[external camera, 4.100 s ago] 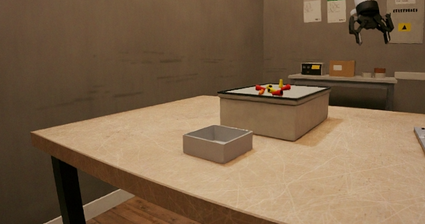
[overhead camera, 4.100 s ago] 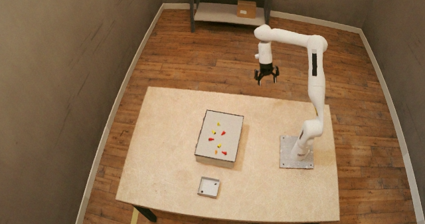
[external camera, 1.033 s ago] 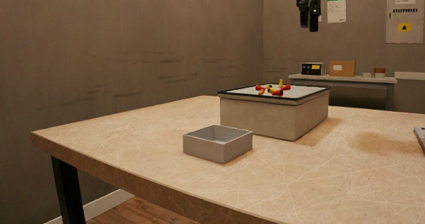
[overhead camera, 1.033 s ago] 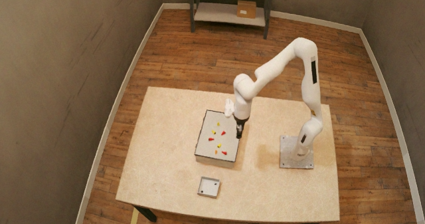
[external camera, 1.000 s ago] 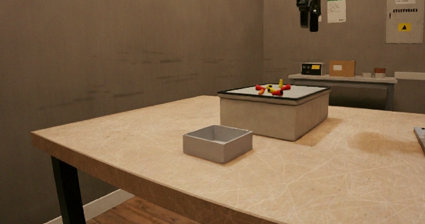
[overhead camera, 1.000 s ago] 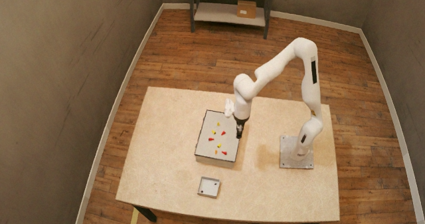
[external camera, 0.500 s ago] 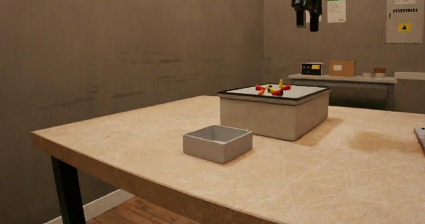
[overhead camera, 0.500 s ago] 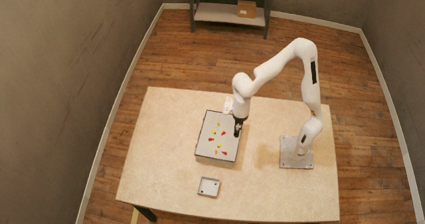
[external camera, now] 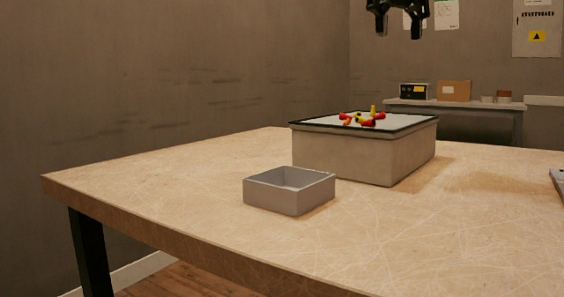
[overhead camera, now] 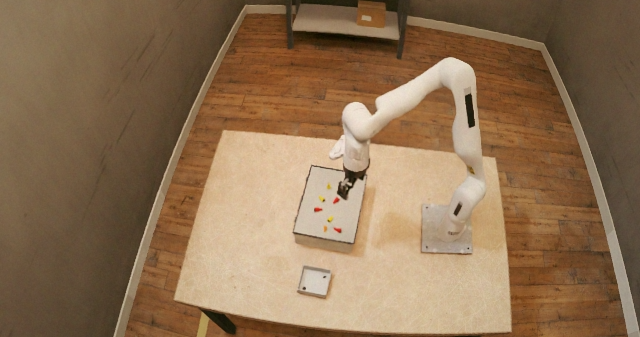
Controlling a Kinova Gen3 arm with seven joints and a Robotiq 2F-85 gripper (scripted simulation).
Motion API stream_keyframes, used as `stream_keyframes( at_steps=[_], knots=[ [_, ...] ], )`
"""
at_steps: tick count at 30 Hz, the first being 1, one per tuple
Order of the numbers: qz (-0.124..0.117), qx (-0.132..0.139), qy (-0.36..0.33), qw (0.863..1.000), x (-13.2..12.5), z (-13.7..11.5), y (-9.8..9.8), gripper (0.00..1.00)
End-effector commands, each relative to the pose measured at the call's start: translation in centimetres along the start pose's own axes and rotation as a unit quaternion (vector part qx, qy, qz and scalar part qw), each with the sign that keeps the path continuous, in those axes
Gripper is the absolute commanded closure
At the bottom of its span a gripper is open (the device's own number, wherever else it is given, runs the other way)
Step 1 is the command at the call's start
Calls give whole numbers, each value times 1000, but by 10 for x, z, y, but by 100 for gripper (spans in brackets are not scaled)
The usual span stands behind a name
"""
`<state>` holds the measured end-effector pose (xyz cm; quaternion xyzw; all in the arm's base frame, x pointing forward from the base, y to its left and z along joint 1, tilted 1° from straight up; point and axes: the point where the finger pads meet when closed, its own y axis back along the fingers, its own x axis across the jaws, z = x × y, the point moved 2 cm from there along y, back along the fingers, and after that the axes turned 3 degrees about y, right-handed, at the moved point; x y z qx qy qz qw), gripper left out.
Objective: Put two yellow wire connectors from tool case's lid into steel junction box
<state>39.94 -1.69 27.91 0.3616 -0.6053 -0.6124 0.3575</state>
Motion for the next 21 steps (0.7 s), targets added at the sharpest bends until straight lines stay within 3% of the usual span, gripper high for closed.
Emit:
stream_keyframes(
  at_steps=[1,6,9,21],
  knots=[
    [2,1,-80,997,-4,-12,5,0],
    [2,0,-194,981,-3,-28,10,0],
    [2,1,-216,976,-3,-31,11,0],
    [0,5,-438,899,1,-62,23,0]
  ],
)
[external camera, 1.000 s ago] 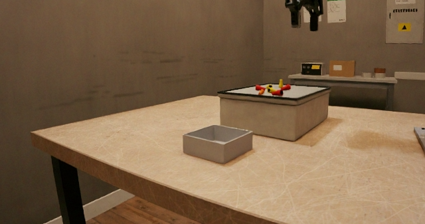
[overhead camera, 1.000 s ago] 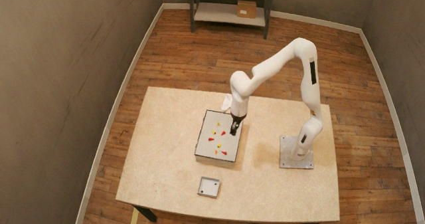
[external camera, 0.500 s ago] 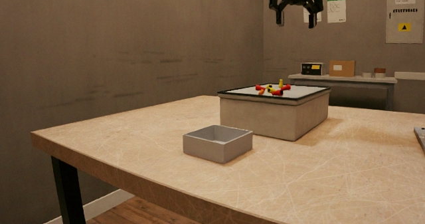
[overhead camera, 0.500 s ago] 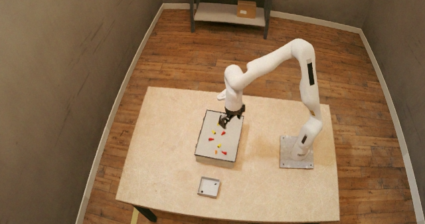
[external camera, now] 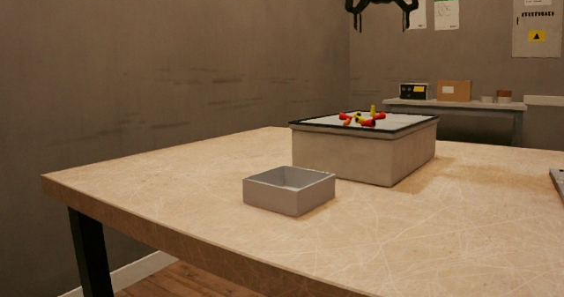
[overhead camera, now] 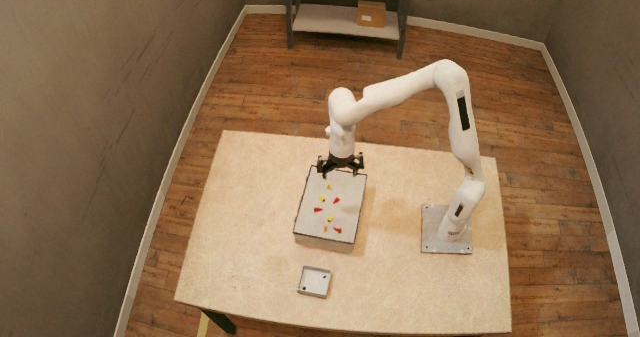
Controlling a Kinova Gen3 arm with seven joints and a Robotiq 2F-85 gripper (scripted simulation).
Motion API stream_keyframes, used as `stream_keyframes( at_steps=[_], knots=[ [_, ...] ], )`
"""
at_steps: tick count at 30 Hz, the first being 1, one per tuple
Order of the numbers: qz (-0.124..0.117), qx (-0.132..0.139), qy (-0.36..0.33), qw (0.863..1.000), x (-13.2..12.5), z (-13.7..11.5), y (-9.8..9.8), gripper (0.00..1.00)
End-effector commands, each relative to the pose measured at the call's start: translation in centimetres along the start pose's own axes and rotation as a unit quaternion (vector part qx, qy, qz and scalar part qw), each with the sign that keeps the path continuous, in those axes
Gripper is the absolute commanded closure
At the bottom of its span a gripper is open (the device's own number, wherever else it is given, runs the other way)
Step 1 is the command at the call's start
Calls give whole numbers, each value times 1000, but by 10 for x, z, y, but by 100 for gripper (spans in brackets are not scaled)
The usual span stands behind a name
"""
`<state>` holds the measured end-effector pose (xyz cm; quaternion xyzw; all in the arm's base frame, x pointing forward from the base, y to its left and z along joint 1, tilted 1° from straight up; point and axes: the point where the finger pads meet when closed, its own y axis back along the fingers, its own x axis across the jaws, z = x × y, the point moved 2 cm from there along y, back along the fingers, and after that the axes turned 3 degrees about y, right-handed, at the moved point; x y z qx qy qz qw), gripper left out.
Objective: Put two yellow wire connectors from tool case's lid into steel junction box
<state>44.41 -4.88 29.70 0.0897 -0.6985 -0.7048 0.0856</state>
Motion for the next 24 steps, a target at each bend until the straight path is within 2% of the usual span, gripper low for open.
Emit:
stream_keyframes(
  at_steps=[1,13,24],
  knots=[
    [0,3,-59,998,-10,-3,5,0],
    [-3,5,-148,989,-18,-12,10,0],
    [-3,6,-159,987,-19,-13,11,0]
  ],
)
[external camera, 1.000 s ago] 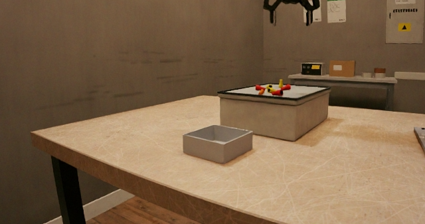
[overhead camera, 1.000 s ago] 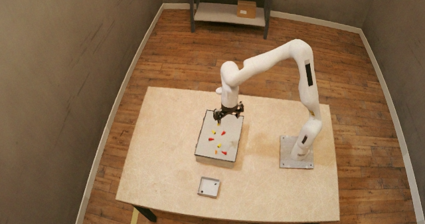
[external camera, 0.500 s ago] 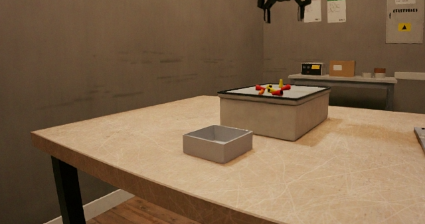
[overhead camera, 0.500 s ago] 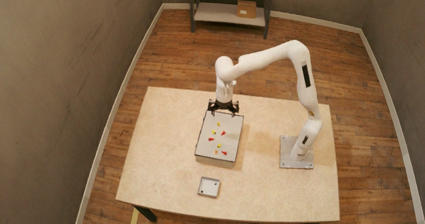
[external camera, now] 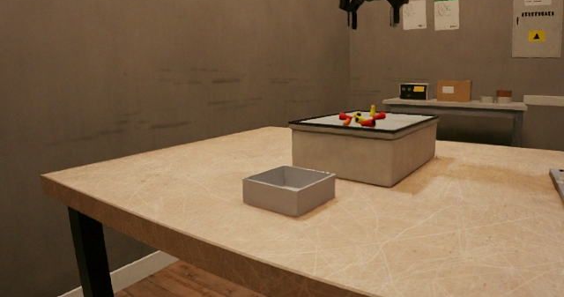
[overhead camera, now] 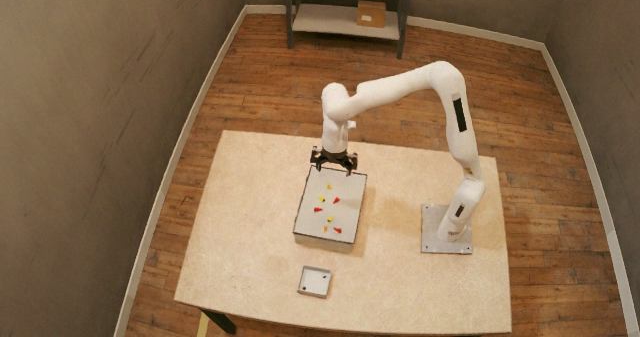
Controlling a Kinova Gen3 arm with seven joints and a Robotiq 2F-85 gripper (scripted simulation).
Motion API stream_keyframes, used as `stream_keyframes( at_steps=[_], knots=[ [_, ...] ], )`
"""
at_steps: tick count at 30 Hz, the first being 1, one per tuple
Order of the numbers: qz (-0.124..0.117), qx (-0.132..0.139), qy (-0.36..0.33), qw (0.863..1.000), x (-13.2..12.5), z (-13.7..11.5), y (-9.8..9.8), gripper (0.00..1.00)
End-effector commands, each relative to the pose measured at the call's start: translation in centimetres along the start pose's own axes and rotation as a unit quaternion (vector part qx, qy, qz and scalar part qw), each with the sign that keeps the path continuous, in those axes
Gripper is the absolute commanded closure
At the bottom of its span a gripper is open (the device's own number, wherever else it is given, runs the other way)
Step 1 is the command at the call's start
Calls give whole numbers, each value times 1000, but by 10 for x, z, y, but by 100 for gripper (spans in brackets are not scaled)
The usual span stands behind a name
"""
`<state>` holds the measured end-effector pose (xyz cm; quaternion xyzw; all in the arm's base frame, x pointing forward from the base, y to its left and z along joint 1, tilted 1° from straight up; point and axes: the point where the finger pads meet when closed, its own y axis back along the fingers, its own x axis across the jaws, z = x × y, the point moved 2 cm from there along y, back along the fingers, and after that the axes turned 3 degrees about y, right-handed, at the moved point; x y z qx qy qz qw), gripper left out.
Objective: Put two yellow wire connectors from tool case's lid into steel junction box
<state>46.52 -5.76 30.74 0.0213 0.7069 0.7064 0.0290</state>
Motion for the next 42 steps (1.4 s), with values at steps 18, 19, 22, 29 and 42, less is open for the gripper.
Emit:
stream_keyframes(
  at_steps=[18,19,22,29,42],
  knots=[
    [-1,0,0,1000,0,0,1,90],
    [-1,0,0,1000,0,0,1,90],
    [-1,0,0,1000,0,0,1,90],
    [-1,0,0,1000,0,0,1,90],
    [-1,2,23,1000,-16,-37,-67,64]
  ],
)
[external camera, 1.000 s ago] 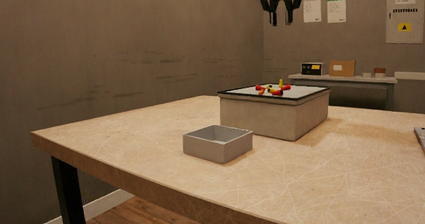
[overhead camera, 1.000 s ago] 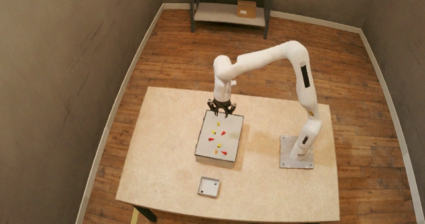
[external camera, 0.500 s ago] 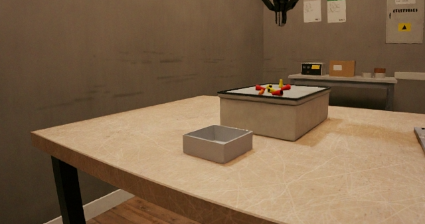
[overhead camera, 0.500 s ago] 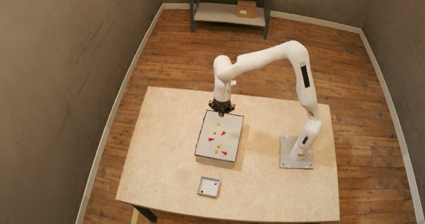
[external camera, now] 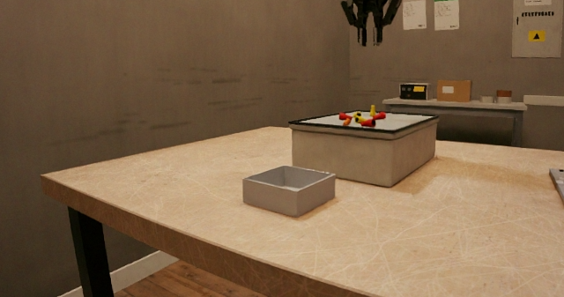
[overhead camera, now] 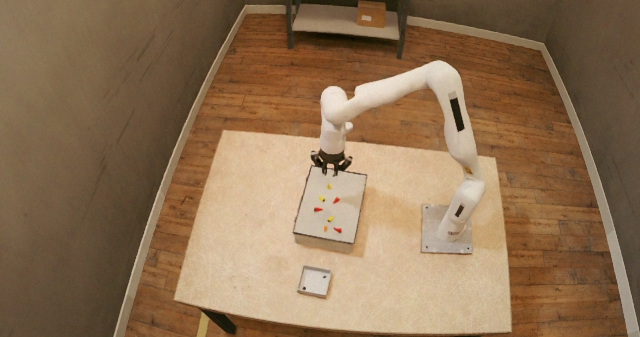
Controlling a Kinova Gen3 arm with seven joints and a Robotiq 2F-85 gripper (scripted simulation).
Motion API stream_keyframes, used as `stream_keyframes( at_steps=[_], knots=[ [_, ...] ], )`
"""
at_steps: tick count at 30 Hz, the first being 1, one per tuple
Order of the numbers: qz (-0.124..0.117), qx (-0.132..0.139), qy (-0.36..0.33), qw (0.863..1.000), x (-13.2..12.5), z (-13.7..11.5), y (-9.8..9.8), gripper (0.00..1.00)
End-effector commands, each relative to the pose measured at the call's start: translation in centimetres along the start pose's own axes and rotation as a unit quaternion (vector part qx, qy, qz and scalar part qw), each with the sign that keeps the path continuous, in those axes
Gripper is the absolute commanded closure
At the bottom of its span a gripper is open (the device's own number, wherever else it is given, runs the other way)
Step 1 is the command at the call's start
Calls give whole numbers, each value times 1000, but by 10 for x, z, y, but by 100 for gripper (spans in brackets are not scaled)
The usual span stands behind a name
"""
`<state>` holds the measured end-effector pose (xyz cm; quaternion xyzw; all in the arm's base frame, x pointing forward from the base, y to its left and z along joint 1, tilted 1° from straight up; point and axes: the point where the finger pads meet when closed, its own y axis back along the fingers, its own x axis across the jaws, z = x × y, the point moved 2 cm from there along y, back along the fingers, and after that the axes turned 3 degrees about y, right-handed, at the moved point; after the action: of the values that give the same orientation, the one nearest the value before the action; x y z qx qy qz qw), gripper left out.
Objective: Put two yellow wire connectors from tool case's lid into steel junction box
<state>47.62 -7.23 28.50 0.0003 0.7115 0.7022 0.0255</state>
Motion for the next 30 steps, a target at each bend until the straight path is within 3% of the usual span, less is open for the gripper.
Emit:
stream_keyframes(
  at_steps=[1,4,6,8,17,21,30],
  knots=[
    [12,-4,9,1000,-3,-26,-53,64],
    [12,-5,21,1000,-4,-40,-83,64],
    [12,-5,21,1000,-4,-40,-83,64],
    [12,-6,27,1000,-3,-46,-96,64],
    [12,-6,28,1000,-3,-47,-101,64],
    [12,-6,27,1000,-4,-47,-126,64],
    [12,-6,27,1000,-5,-47,-139,64]
  ],
)
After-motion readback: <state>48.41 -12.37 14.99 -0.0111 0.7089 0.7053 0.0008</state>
